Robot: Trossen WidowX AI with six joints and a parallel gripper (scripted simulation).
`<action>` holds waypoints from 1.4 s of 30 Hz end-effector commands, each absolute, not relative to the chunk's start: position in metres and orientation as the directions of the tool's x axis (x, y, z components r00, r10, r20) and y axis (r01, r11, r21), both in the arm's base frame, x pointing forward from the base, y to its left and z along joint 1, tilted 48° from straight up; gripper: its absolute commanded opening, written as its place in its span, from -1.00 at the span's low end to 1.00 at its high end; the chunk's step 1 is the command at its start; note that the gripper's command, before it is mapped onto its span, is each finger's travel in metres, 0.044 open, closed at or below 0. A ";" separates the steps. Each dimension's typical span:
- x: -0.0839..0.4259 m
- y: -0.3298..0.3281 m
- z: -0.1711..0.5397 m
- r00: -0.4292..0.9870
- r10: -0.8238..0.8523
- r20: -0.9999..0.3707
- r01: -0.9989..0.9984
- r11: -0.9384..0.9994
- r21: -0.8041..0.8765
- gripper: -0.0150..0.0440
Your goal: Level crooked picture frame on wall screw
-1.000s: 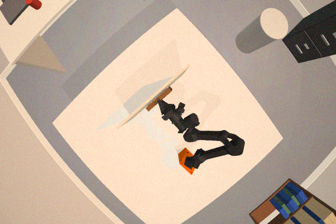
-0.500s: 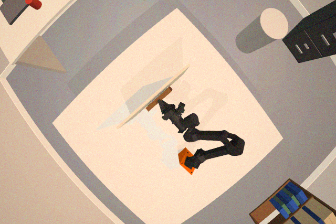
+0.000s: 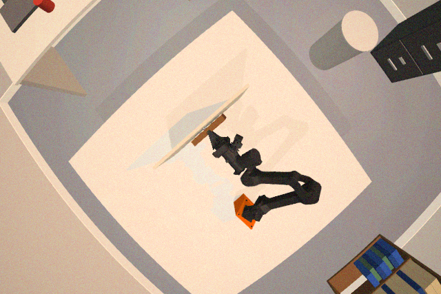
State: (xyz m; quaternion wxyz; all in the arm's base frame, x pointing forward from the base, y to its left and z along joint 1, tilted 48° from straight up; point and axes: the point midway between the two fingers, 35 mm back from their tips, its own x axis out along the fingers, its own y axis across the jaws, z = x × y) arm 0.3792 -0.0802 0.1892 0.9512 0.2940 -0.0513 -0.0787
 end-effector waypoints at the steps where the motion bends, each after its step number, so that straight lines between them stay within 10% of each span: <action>1: 0.379 -0.081 0.190 0.982 -0.182 0.053 0.121 0.814 0.568 -0.49; 42: 0.381 -0.070 0.196 0.982 -0.182 0.052 0.121 0.814 0.569 -0.49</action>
